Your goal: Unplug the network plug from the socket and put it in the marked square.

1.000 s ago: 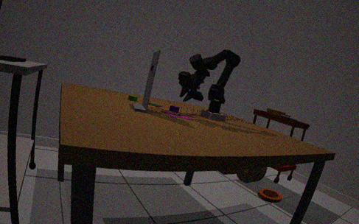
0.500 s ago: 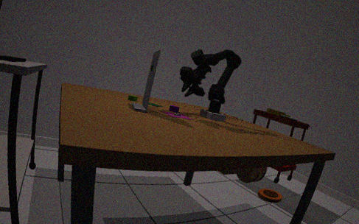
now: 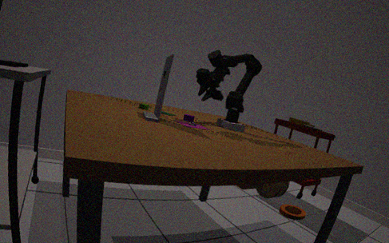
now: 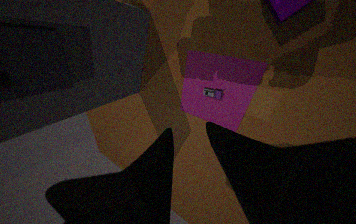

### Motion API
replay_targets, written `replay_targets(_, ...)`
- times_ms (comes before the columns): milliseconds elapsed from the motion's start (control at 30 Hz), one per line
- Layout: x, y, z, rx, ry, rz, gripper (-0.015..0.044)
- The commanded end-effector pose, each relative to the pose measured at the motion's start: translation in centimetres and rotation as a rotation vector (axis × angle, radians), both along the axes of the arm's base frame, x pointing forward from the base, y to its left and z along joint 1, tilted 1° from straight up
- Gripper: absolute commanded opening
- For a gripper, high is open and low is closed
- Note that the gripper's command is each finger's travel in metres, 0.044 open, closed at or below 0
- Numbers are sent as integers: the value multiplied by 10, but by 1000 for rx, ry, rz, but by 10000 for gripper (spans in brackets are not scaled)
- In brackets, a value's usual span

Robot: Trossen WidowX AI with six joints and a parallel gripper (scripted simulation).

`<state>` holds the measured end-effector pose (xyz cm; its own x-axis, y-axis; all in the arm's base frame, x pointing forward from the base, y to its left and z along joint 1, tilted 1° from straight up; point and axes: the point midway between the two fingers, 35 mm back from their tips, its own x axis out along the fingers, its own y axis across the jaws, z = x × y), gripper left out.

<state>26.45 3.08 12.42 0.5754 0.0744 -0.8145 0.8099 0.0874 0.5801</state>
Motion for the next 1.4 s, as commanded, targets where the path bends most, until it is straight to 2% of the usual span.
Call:
replay_targets(0, 3, 0, 14, 1, -11, 1, 156)
replay_targets(1000, -2, -1, 102, -1, -16, 5, 156)
replay_targets(1367, -2, -1, 102, -1, -16, 5, 440)
